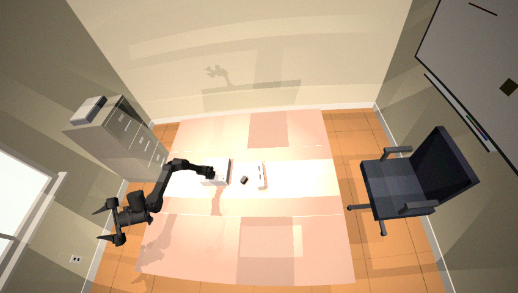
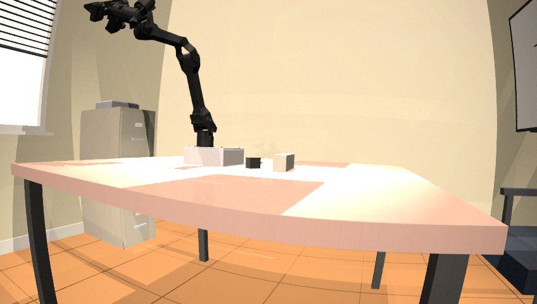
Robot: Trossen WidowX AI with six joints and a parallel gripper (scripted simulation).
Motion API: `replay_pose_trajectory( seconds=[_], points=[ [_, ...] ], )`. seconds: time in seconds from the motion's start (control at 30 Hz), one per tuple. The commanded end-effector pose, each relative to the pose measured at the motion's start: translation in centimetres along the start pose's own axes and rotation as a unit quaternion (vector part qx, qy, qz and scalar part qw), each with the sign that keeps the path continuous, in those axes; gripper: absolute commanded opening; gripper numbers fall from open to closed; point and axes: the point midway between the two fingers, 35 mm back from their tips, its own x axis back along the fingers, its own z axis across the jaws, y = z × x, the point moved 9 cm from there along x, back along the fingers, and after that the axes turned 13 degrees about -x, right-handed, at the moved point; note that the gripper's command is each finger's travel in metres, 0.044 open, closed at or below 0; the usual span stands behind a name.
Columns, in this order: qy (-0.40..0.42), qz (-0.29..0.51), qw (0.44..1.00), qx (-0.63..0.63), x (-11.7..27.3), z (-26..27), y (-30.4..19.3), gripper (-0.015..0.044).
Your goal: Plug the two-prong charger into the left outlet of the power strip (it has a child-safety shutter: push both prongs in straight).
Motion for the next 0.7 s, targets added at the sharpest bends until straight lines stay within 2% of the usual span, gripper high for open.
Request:
replay_pose_trajectory(
  seconds=[0.0, 0.33, 0.67],
  points=[
    [-0.055, 0.007, 0.996, 0.077, 2.3, -1.9, -0.3, 0.044],
    [-0.161, 0.045, 0.959, 0.229, 7.6, -5.4, -1.0, 0.044],
    [-0.256, 0.113, 0.886, 0.37, 13.6, -8.0, -1.3, 0.044]
  ],
)
